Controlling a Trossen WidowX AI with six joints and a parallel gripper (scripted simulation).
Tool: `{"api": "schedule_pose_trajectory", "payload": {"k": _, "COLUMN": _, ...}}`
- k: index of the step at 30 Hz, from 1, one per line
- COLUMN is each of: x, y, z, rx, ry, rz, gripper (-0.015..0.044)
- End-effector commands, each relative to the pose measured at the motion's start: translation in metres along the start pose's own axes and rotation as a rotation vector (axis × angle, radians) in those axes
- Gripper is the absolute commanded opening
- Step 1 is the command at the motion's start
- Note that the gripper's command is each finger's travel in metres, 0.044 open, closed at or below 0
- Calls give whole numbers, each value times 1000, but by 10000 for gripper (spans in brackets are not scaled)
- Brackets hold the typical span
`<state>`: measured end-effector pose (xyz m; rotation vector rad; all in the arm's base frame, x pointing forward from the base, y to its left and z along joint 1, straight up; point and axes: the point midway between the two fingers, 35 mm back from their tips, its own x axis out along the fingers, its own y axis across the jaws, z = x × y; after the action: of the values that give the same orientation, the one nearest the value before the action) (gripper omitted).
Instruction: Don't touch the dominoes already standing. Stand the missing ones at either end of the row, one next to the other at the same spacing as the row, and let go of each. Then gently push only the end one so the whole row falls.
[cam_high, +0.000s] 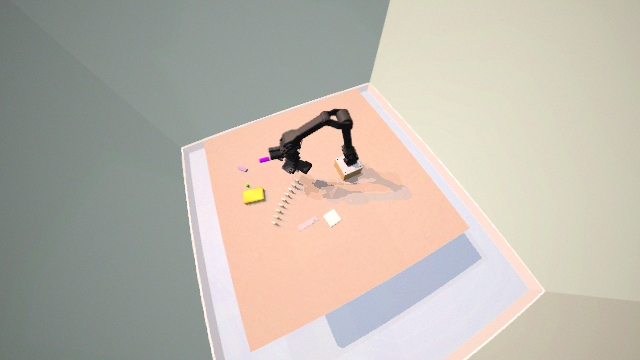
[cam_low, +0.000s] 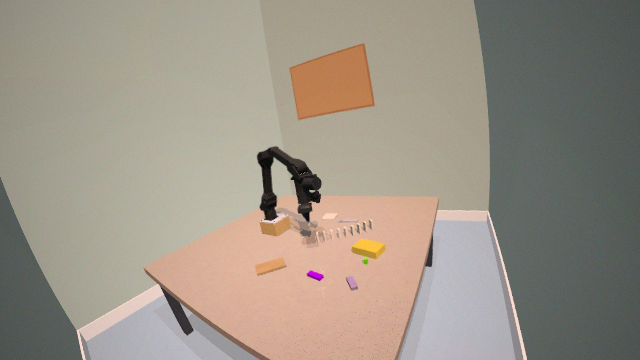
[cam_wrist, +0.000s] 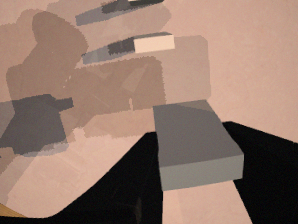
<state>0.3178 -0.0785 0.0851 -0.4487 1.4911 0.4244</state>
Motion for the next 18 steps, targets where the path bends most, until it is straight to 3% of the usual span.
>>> {"api": "schedule_pose_trajectory", "payload": {"k": 1, "x": 23, "y": 0, "z": 0, "rx": -8, "ry": 8, "rz": 5, "gripper": 107}}
{"api": "schedule_pose_trajectory", "payload": {"k": 13, "x": 93, "y": 6, "z": -6, "rx": -8, "ry": 8, "rz": 6, "gripper": 107}}
{"api": "schedule_pose_trajectory", "payload": {"k": 18, "x": 96, "y": 6, "z": -7, "rx": -8, "ry": 8, "rz": 6, "gripper": 107}}
